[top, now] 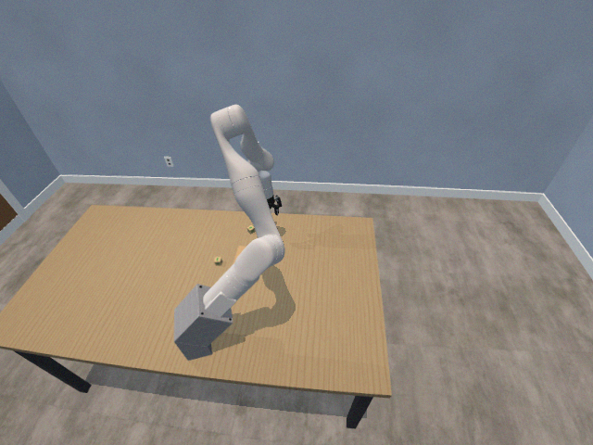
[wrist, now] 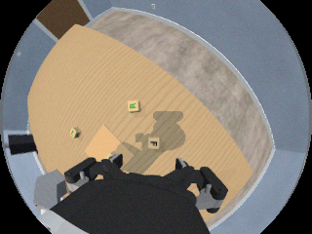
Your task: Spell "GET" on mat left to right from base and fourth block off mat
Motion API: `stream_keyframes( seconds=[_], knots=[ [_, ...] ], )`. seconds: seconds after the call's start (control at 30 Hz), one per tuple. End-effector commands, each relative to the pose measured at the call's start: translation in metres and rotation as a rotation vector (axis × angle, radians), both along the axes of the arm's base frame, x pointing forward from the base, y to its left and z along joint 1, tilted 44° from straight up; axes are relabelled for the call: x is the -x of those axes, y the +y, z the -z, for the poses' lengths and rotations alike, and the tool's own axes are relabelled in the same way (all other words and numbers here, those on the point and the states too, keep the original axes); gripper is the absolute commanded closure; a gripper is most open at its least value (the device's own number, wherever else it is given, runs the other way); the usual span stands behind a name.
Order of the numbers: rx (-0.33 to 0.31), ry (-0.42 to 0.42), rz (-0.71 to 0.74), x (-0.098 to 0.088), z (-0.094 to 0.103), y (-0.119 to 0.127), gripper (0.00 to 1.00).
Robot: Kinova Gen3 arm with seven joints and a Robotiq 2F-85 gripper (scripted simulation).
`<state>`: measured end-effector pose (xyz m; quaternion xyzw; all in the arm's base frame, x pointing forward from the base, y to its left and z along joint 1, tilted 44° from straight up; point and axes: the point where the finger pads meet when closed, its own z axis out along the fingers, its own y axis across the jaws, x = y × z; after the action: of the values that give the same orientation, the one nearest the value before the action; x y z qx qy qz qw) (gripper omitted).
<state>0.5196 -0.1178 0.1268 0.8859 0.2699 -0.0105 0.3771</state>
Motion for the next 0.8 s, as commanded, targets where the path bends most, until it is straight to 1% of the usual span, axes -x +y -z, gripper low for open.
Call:
stream_keyframes(
  seconds=[0.0, 0.43, 0.5, 0.63, 0.7, 0.73, 0.77],
  knots=[
    [-0.002, 0.001, -0.014, -0.007, -0.003, 0.003, 0.00],
    [-0.002, 0.001, -0.014, -0.007, -0.003, 0.003, 0.00],
    [-0.002, 0.001, -0.014, -0.009, 0.004, -0.003, 0.00],
    [-0.004, 0.002, -0.011, -0.014, 0.028, -0.025, 0.00],
    [-0.004, 0.003, -0.010, -0.015, 0.030, -0.028, 0.00],
    [-0.004, 0.003, -0.010, -0.015, 0.030, -0.028, 0.33],
    [-0.004, 0.003, -0.010, -0.015, 0.030, -0.028, 0.33]
  ],
)
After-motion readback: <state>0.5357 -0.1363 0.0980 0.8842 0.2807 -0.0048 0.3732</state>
